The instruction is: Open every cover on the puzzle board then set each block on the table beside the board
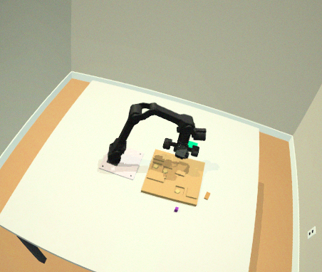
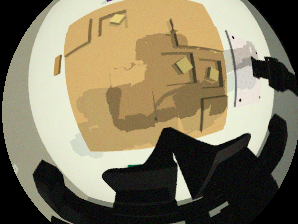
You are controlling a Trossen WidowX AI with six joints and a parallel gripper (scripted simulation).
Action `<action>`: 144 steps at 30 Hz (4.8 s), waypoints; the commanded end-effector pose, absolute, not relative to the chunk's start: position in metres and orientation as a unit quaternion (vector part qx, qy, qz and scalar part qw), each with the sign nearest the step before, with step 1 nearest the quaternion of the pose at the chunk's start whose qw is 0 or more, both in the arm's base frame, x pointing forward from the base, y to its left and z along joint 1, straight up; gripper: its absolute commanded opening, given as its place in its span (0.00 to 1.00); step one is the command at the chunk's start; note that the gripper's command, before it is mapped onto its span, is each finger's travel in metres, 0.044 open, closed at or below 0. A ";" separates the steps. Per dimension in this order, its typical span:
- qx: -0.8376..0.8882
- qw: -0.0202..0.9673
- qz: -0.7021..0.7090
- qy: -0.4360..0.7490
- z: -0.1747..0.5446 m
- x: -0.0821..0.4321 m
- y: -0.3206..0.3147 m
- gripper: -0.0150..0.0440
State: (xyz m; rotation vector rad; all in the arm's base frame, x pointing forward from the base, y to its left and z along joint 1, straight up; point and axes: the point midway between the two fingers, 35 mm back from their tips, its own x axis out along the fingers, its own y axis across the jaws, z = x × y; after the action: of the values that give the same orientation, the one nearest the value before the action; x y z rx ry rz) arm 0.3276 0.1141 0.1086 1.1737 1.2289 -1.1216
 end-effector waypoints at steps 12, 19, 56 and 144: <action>0.490 0.522 -0.472 0.515 0.091 0.327 0.115 0.25; 0.490 0.522 -0.472 0.515 0.084 0.327 0.115 0.25; 0.490 0.522 -0.472 0.514 0.059 0.334 0.118 0.25; 0.491 0.524 -0.471 0.512 0.063 0.425 0.100 0.25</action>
State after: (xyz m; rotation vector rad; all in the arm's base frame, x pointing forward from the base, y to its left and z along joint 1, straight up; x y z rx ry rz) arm 0.4209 0.1020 0.0621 1.1729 1.2269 -1.1332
